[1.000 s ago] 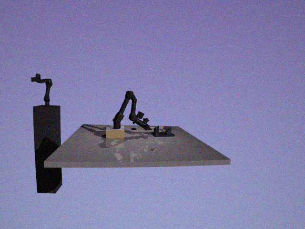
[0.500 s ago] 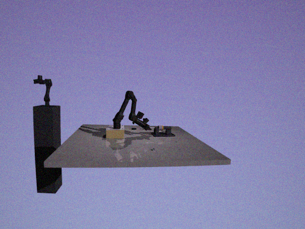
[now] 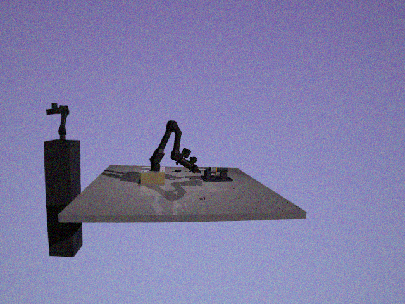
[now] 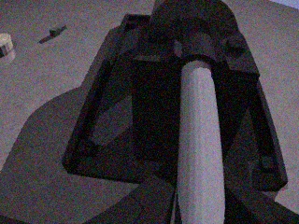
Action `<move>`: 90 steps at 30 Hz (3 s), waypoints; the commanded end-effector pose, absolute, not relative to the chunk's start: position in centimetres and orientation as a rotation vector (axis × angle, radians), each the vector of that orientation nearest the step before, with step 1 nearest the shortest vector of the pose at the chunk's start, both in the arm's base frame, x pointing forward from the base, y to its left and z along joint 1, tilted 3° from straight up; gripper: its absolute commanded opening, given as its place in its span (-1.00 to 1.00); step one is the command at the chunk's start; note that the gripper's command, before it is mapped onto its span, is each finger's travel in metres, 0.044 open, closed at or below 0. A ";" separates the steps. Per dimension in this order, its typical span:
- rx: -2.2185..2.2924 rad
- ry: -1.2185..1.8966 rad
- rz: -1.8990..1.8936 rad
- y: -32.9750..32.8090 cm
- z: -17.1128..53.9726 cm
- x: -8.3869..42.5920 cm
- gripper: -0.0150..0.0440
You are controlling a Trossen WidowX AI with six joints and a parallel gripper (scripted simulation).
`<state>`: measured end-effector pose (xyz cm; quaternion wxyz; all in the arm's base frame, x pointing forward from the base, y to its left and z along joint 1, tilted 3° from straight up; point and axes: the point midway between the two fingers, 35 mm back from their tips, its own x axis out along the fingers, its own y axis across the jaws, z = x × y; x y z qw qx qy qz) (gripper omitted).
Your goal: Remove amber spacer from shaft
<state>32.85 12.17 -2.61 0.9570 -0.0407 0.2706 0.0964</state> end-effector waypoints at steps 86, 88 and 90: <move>-0.079 0.552 0.193 11.9 -2.6 31.8 -0.49; -0.079 0.552 0.193 11.9 -2.6 31.8 -0.49; -0.079 0.552 0.193 11.9 -2.6 31.8 -0.49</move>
